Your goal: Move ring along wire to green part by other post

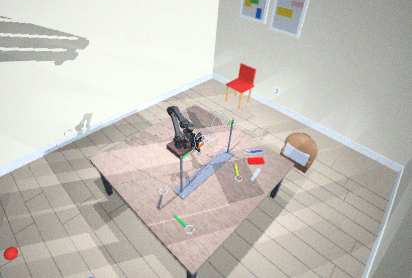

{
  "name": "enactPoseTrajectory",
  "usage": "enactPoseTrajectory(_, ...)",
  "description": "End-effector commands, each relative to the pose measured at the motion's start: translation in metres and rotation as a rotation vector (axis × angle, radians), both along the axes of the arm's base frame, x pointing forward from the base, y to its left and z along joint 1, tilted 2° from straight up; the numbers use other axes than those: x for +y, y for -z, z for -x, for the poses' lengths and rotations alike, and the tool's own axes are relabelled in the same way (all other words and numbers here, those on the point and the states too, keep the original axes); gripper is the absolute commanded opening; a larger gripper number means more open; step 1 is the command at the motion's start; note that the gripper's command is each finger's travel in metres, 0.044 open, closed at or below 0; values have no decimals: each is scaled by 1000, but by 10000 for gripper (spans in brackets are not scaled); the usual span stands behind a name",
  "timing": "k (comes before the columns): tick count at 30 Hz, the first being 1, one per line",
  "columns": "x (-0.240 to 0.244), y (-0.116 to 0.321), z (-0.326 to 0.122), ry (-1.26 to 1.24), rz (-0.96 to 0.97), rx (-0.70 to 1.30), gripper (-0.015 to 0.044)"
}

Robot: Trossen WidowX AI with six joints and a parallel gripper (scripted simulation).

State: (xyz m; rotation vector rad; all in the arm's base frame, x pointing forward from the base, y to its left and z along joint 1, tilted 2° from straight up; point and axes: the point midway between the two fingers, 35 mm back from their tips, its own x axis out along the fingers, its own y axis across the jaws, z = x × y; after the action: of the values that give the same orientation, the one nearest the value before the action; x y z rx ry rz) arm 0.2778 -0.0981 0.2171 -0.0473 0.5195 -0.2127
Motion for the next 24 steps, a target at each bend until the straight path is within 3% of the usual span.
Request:
enactPoseTrajectory(1, 7, -3, -1, 4, -27, -9, -150)
enactPoseTrajectory(24, 41, -4, -3, 4, -123, -20, -150)
